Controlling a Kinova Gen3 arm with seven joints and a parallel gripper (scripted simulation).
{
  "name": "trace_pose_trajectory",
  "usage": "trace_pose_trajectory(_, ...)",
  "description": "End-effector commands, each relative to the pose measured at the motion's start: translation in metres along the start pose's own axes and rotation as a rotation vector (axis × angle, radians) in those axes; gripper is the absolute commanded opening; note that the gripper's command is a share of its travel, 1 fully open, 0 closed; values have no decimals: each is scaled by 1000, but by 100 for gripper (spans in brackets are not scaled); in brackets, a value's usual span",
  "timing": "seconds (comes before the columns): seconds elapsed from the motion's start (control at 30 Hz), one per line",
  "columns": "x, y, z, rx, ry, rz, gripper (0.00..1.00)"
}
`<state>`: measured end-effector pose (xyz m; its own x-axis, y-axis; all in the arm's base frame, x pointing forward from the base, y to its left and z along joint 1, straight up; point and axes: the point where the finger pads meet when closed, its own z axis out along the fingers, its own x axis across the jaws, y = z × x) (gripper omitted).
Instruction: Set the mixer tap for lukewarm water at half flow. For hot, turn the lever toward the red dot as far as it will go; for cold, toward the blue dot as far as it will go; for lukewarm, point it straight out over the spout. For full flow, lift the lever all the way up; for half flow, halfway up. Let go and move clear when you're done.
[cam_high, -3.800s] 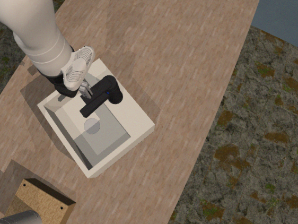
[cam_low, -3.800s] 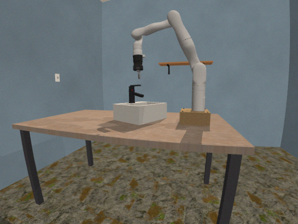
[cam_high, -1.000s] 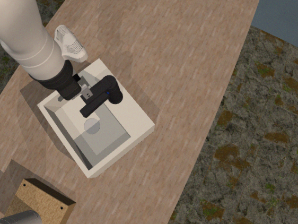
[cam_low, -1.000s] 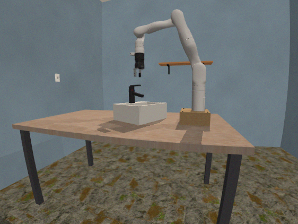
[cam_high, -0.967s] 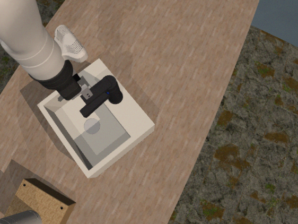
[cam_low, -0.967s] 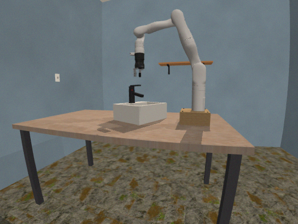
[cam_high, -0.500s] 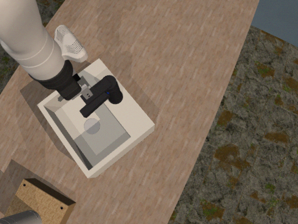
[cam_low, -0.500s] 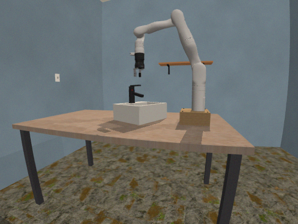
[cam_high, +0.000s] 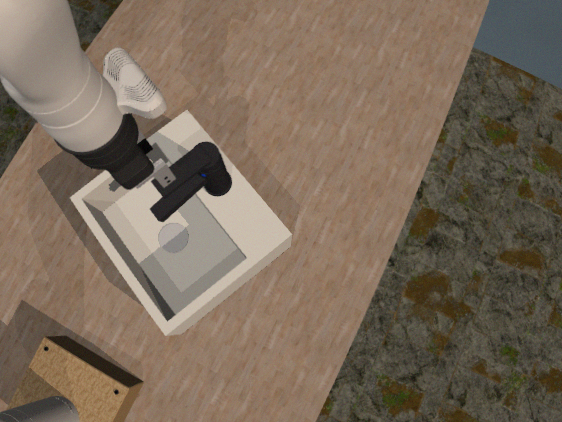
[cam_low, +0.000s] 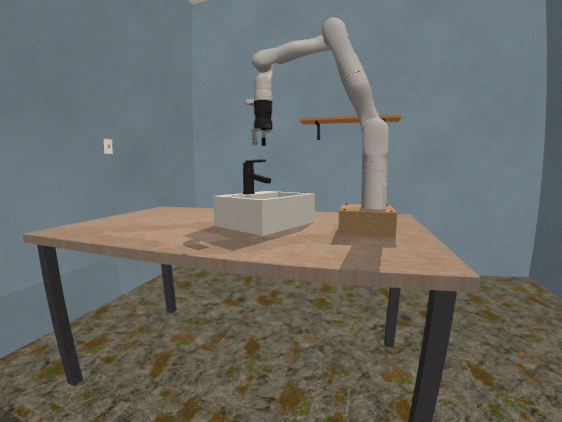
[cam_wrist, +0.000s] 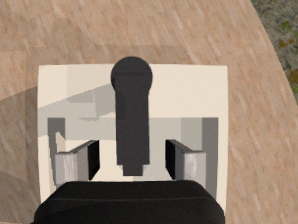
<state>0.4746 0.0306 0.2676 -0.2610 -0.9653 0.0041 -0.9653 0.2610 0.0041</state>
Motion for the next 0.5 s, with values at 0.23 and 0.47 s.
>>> trace_pose_trajectory(0.23, 0, -1, 10, 7, 1, -7, 100)
trace_pose_trajectory(0.47, 0, -1, 18, 7, 1, -7, 100)
